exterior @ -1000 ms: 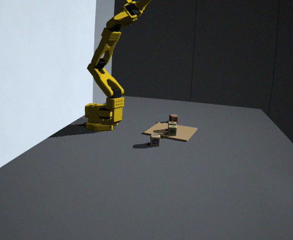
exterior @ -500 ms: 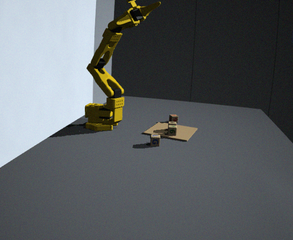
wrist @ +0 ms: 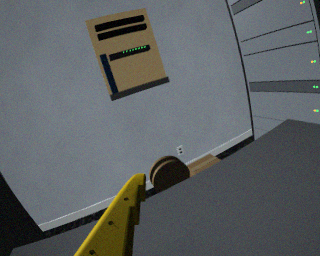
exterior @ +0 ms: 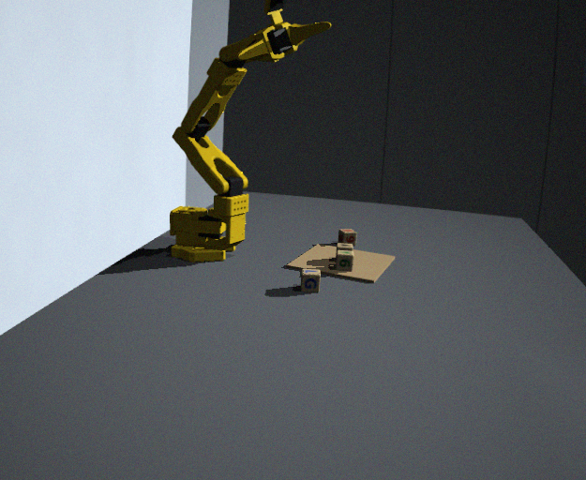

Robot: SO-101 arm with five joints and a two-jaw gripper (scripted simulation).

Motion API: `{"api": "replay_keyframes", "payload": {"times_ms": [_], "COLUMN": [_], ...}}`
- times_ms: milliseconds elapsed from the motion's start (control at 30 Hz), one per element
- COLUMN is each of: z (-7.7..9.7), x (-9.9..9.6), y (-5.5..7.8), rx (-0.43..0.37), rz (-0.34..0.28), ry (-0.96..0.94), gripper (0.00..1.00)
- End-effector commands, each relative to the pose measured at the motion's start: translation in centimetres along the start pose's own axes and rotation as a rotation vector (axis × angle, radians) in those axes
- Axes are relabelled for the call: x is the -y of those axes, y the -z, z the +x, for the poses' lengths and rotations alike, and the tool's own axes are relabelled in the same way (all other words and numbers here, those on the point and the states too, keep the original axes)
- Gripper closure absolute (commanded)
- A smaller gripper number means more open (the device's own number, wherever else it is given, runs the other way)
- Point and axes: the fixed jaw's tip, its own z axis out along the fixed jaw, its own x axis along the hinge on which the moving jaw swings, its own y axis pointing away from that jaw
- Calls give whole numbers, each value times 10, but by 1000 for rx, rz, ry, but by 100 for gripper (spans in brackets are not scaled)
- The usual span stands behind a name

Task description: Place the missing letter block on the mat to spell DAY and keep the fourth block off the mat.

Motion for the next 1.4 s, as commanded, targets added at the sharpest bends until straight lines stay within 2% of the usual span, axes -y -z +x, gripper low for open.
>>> {"api": "replay_keyframes", "payload": {"times_ms": [0,100,367,633,900,1200,1367], "z": [-3,1,25,29,54,59,74], "x": [-2,-2,1,1,3,3,4], "y": [2,1,-1,-1,0,1,3], "rx": [10,-8,-135,-153,-280,-308,-386], "rz": [-9,-7,1,2,5,5,4], "ry": [5,8,37,42,74,82,104], "gripper": [0,0,0,0,0,0,0]}}
